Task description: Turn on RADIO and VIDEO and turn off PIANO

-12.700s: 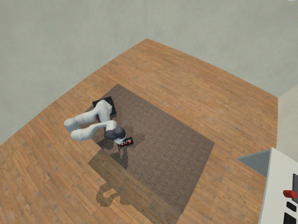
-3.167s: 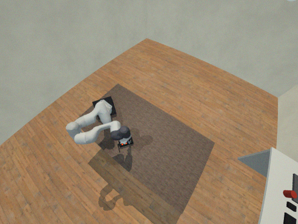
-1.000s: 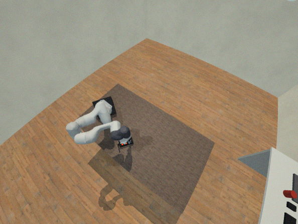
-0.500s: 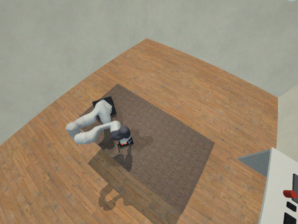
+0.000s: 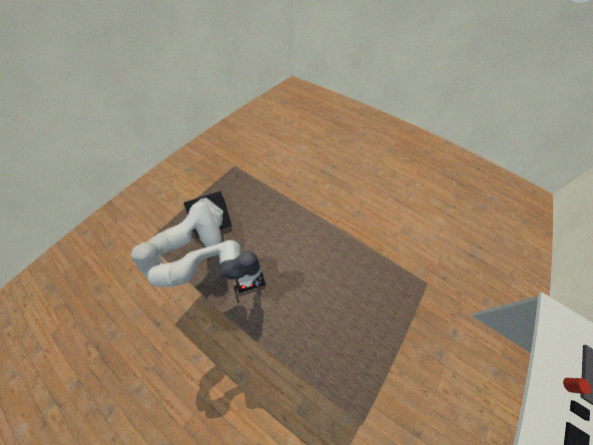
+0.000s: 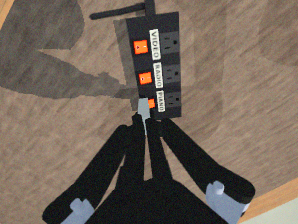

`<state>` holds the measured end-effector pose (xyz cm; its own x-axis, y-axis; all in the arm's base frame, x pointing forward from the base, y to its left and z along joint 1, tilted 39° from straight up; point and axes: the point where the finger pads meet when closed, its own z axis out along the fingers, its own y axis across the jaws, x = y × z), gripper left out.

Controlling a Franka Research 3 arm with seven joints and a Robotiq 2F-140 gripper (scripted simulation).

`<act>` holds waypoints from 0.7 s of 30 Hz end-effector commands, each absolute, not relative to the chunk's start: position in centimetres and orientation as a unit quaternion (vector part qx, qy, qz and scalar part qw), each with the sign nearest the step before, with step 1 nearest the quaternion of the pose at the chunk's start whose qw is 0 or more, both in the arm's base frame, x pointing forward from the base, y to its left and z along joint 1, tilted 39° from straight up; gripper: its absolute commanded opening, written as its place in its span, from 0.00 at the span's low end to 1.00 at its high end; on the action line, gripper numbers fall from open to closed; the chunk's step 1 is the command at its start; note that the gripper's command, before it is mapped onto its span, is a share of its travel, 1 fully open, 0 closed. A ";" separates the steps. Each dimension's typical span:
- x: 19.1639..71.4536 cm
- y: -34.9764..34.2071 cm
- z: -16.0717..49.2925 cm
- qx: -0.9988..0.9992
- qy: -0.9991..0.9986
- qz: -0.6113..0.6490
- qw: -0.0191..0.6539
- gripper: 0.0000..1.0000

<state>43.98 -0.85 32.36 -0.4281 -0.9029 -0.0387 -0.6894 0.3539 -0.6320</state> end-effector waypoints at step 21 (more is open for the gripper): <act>44.5 -0.9 32.0 -0.497 0.799 -0.274 0.198 0.00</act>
